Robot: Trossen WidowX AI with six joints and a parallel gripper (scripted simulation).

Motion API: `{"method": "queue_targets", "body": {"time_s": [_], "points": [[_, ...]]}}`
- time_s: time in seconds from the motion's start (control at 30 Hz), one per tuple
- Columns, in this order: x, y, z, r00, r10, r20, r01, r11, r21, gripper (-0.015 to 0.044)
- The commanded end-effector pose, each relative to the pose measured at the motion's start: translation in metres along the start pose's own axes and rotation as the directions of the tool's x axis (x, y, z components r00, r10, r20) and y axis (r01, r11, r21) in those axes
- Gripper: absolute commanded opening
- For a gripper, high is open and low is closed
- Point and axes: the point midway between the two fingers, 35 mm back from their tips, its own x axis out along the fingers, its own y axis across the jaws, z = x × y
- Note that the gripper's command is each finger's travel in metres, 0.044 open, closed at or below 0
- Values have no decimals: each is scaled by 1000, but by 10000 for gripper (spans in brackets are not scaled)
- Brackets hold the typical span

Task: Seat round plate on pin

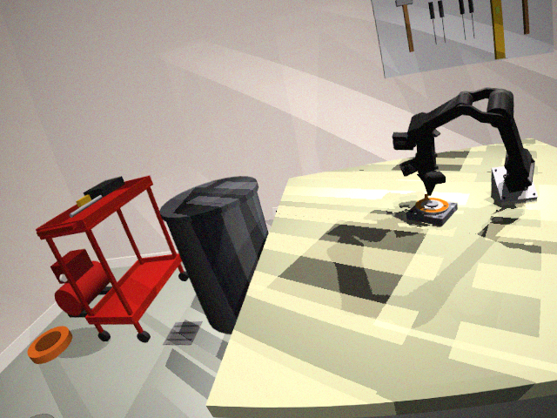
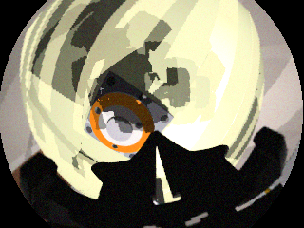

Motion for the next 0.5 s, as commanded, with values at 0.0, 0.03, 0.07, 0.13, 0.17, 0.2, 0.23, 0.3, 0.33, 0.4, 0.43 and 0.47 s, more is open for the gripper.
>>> {"method": "queue_targets", "body": {"time_s": [0.0,0.03,0.07,0.13,0.17,0.2,0.23,0.3,0.33,0.4,0.43,0.47], "points": [[0,-1,6,1000,3,1,-3,1000,4,0],[0,-1,7,1000,3,2,-3,1000,4,0],[0,0,9,1000,3,2,-3,1000,4,0],[0,0,12,1000,3,2,-3,1000,4,0],[0,0,13,1000,3,2,-3,1000,4,0],[0,0,15,1000,3,2,-3,1000,4,0],[-1,1,16,1000,3,2,-3,1000,4,0],[-1,1,19,1000,3,2,-3,1000,4,0],[-1,2,21,1000,3,2,-3,1000,4,0],[-1,3,24,1000,4,2,-4,1000,4,0],[-1,3,24,1000,4,2,-4,1000,4,0],[-1,3,25,1000,4,2,-4,1000,4,0]]}}
